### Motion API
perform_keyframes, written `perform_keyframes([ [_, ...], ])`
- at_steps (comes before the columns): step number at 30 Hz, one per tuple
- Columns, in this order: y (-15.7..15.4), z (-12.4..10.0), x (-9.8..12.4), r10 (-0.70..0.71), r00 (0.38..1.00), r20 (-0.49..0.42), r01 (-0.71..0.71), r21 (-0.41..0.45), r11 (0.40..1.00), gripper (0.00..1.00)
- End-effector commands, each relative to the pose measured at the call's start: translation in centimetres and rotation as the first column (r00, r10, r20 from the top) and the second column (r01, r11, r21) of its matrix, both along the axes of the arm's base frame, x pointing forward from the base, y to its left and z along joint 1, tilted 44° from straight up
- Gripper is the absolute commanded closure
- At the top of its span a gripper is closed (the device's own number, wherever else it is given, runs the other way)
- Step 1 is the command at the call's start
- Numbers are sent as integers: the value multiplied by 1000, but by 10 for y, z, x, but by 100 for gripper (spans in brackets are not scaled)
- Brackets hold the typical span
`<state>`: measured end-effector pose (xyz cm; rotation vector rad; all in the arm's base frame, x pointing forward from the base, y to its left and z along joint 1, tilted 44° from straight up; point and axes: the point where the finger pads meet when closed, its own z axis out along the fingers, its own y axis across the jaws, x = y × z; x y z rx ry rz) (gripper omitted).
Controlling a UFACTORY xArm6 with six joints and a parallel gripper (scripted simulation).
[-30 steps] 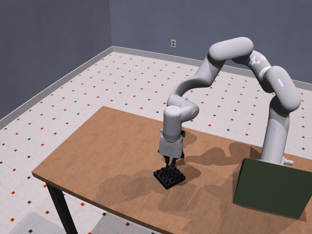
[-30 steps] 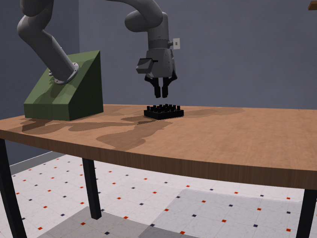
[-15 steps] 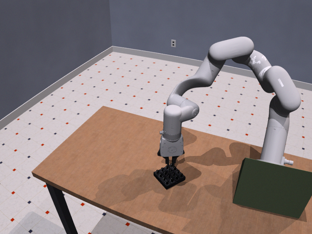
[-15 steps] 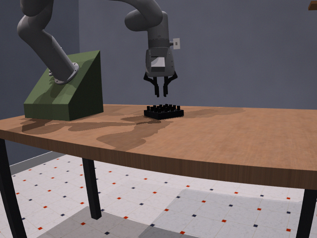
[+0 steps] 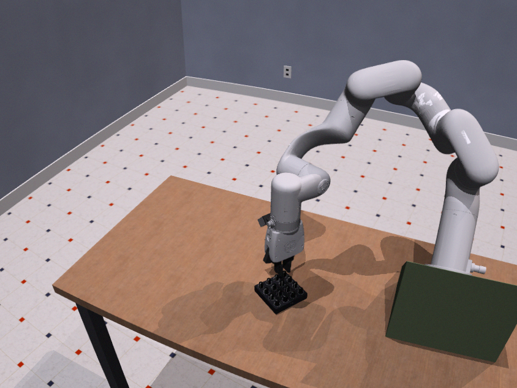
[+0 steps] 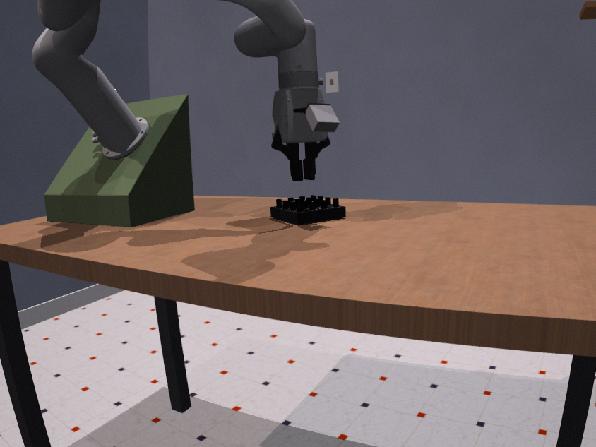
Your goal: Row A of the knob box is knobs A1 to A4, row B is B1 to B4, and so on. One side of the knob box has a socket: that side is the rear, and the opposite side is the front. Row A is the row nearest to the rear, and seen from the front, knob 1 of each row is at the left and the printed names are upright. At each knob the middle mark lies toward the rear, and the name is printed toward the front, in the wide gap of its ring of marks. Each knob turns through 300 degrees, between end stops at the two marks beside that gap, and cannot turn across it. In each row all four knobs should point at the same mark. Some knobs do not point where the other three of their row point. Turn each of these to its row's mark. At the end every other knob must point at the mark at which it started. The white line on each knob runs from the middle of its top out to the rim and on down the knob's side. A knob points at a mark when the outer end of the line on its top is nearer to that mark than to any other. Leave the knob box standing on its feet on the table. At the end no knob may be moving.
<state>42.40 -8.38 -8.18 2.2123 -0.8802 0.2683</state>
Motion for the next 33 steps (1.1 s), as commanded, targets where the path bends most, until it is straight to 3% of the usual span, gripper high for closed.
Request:
perform_keyframes([
  [1,2,2,1,106,988,-111,-104,22,994,81],
  [5,2,2,2,151,977,-153,-147,32,989,81],
  [7,2,2,2,230,946,-227,-224,55,973,81],
  [13,3,3,2,343,880,-329,-329,100,939,81],
  [20,4,4,2,478,756,-447,-450,174,876,81],
  [22,4,4,2,478,756,-447,-450,174,876,81],
  [24,5,5,2,540,678,-499,-504,219,835,81],
  [33,6,6,2,658,467,-590,-600,335,727,81],
])
